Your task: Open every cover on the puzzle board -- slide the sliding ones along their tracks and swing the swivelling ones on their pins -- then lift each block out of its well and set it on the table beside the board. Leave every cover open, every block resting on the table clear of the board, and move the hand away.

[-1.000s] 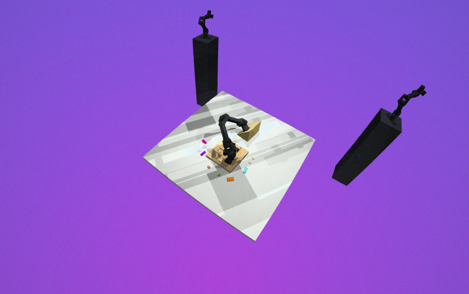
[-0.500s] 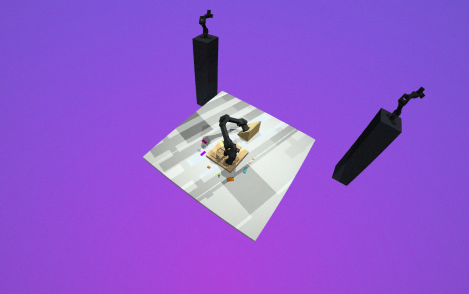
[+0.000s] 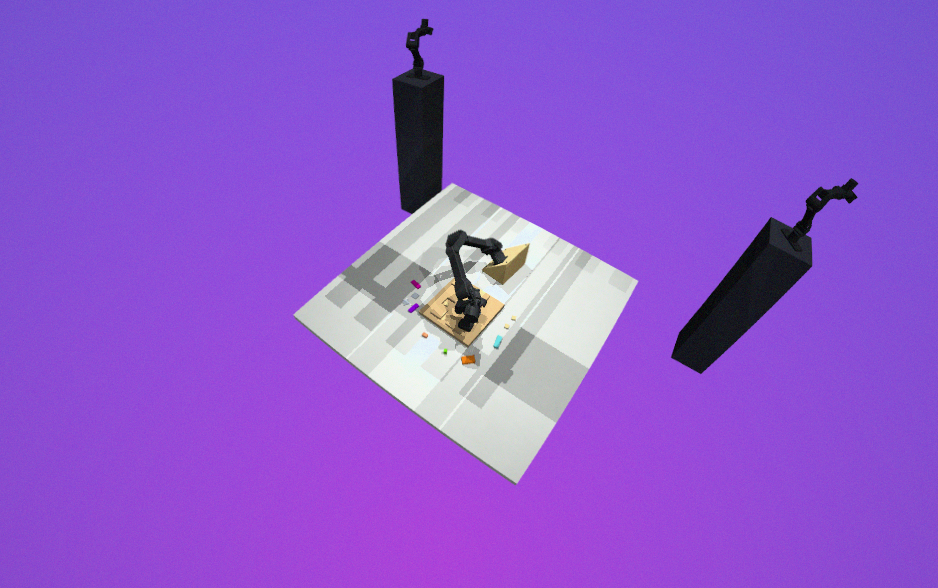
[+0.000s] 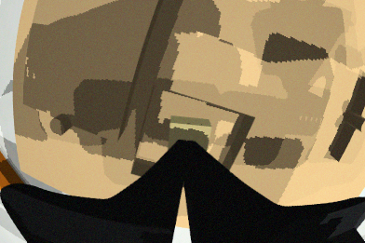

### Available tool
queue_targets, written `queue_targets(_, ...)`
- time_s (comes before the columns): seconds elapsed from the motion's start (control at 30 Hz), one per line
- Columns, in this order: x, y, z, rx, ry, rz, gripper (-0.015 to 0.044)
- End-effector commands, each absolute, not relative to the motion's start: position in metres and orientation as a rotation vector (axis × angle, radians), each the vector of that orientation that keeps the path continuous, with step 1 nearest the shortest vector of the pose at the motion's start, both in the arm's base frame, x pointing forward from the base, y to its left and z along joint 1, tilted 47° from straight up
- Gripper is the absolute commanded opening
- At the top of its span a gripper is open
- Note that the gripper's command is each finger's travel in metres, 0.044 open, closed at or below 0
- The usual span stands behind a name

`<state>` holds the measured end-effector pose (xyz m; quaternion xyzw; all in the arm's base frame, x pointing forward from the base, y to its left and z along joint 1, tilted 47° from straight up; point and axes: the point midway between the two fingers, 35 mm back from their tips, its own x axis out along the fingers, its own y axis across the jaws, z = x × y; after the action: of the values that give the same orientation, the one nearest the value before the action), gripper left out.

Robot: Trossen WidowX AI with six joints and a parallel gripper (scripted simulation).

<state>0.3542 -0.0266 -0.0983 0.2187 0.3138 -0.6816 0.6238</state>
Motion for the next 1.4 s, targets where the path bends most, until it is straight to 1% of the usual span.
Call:
queue_targets(0.0,0.353,-0.027,-0.100,0.506,0.722,-1.568,0.0000)
queue_targets(0.9,0.355,-0.020,-0.088,0.506,0.723,-1.567,0.0000)
queue_targets(1.07,0.358,-0.008,-0.077,0.500,0.726,-1.567,0.0131)
queue_targets(1.1,0.359,-0.003,-0.073,0.502,0.726,-1.567,0.0144)
queue_targets(1.23,0.361,0.014,-0.055,0.507,0.725,-1.567,0.0144)
queue_targets(1.37,0.361,0.016,-0.052,0.508,0.725,-1.567,0.0144)
